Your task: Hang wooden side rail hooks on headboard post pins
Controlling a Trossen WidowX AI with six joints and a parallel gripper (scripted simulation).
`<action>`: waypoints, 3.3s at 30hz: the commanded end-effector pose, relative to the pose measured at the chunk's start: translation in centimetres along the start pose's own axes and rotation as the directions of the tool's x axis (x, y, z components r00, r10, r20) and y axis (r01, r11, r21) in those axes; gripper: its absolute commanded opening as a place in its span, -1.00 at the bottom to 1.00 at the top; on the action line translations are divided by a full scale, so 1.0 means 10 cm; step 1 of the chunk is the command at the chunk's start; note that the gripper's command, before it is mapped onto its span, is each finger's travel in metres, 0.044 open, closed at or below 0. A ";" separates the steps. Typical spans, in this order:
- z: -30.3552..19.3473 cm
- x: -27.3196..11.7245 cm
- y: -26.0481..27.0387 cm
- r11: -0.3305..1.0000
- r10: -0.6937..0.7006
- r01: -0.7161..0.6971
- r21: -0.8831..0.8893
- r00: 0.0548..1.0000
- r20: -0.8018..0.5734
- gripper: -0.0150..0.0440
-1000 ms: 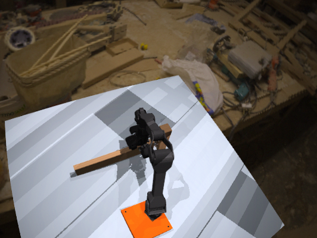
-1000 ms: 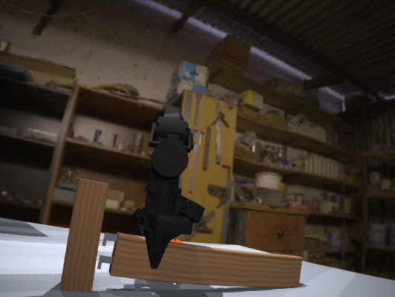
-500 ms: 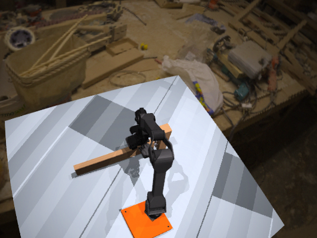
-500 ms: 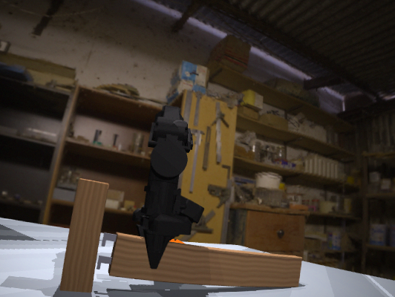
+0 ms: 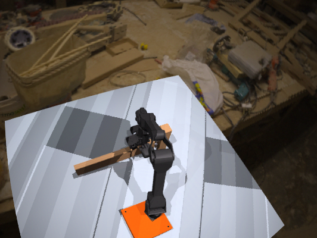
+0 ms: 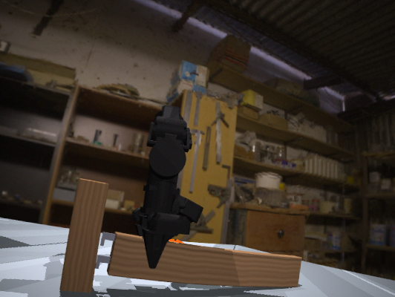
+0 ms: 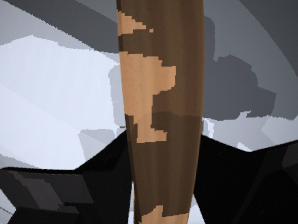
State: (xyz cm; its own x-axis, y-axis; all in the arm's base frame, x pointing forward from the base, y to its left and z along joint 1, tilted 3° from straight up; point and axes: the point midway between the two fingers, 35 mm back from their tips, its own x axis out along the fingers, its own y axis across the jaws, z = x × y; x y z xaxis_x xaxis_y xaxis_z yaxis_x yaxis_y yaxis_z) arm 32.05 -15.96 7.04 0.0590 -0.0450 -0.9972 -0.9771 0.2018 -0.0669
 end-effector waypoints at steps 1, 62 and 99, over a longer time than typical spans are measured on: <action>-0.02 -0.02 -0.02 1.000 -0.007 0.007 -0.003 1.000 -0.004 -0.49; -0.09 -0.02 -0.03 1.000 -0.007 0.007 -0.003 1.000 -0.004 -0.49; -0.13 -0.01 -0.02 1.000 -0.007 0.007 -0.003 1.000 -0.005 -0.49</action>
State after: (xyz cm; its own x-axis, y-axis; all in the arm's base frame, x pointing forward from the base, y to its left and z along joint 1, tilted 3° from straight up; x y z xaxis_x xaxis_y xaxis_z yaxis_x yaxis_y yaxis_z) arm 31.87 -16.93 7.01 0.0606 -0.0451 -0.9971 -0.9772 0.2011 -0.0685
